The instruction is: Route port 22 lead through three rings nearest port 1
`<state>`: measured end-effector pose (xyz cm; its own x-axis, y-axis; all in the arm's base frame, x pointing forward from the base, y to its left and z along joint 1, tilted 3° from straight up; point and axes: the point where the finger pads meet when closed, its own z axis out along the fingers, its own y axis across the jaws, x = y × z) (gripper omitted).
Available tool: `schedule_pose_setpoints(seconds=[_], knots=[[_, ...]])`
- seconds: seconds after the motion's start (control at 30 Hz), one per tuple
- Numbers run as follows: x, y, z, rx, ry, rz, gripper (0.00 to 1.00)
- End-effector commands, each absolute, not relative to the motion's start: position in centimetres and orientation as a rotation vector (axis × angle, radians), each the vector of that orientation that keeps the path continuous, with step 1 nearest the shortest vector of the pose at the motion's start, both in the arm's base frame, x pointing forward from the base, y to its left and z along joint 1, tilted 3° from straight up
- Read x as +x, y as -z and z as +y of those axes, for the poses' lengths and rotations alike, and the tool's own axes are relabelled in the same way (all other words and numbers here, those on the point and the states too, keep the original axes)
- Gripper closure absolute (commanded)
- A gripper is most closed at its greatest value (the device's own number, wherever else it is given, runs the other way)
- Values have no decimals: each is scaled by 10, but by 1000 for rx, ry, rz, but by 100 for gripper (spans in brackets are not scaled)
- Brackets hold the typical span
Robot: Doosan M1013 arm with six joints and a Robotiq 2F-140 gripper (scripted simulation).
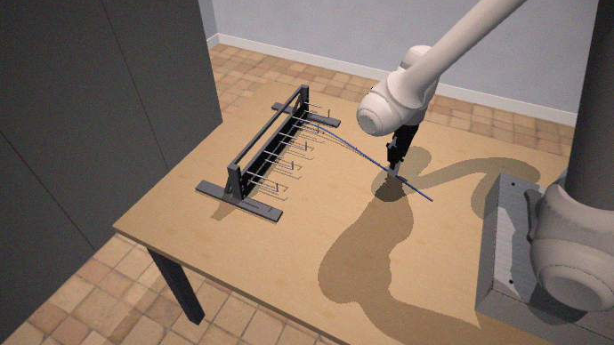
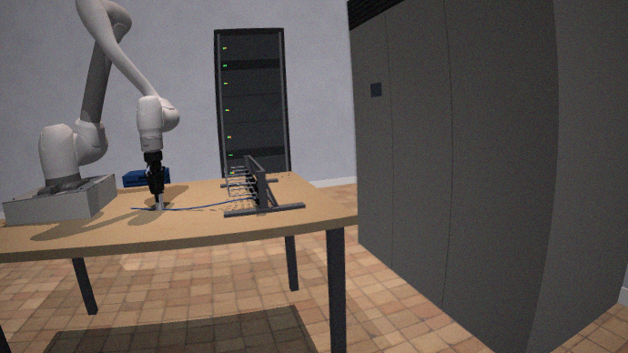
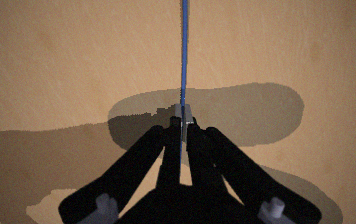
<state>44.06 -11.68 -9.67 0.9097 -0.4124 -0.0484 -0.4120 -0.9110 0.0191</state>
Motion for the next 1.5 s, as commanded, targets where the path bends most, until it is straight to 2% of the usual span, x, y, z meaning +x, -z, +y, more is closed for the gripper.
schedule_pose_setpoints(seconds=[0.0,1.47], knots=[[441,97,-117,3062,80,-661,100],[441,93,-117,3062,80,-661,100]])
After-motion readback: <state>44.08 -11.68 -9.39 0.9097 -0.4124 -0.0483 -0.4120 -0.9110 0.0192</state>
